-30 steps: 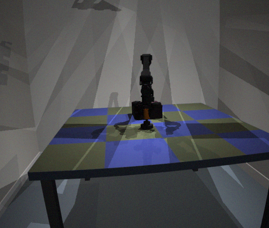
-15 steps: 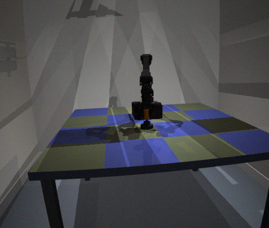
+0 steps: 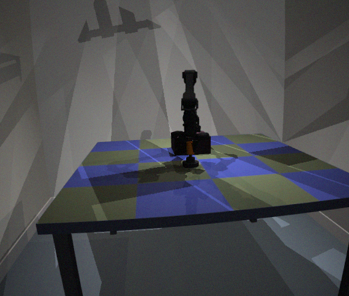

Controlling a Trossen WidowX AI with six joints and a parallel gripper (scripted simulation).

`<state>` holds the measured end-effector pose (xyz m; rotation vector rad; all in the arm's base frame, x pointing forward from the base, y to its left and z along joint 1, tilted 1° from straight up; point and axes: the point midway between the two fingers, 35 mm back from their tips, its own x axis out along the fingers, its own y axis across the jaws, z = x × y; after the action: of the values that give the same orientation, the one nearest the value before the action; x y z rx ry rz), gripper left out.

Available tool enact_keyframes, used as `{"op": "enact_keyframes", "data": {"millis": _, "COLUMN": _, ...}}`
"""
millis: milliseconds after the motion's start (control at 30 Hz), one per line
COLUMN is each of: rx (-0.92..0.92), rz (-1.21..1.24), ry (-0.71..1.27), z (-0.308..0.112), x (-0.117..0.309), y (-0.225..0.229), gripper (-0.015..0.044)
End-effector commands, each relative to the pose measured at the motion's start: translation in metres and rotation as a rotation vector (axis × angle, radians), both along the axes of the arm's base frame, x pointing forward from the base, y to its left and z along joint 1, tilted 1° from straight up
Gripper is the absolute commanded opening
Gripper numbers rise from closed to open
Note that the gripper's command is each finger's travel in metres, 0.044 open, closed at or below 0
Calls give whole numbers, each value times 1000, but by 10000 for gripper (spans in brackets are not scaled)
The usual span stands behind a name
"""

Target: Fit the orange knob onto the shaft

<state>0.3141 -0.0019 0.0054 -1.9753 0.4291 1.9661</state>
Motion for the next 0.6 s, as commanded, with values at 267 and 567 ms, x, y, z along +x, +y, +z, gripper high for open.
{"op": "enact_keyframes", "data": {"millis": 267, "rx": 3, "rz": -735, "ry": 4, "z": -1, "x": 1, "y": -1, "gripper": 0}}
{"op": "enact_keyframes", "data": {"millis": 567, "rx": 9, "rz": -1364, "ry": 11, "z": -1, "x": 2, "y": -1, "gripper": 0}}
